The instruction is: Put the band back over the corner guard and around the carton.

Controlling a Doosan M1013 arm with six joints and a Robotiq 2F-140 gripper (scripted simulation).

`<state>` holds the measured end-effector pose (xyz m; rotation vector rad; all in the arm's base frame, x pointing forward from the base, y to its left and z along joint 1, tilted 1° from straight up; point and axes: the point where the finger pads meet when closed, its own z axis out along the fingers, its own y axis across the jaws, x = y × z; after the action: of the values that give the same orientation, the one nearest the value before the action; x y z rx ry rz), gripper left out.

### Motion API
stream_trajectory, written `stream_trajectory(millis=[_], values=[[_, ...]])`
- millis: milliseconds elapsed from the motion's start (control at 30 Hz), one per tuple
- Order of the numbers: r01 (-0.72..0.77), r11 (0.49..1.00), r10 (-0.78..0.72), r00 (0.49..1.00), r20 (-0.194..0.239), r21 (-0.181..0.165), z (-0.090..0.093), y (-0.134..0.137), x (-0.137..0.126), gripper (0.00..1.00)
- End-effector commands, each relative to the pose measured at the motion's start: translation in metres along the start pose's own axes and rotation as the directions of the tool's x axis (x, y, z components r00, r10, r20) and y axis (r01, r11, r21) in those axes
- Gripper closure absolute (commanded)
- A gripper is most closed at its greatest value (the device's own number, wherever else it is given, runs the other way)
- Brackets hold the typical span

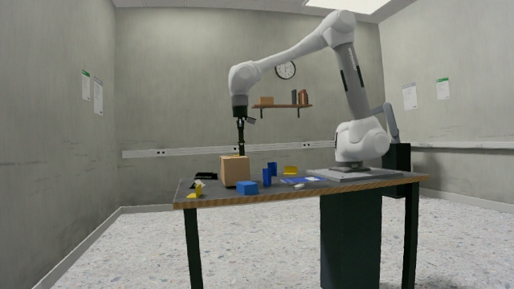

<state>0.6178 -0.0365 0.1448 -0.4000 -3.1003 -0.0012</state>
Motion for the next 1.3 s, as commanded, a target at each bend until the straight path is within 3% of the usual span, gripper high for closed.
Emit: stream_trajectory(millis=[0, 1267], values=[[0.0, 1.0, 0.0, 1.0, 0.001, -0.001, -0.001, 0.0, 0.0, 0.9], [0.0, 1.0, 0.0, 1.0, 0.001, -0.001, -0.017, 0.0, 0.0, 0.9]])
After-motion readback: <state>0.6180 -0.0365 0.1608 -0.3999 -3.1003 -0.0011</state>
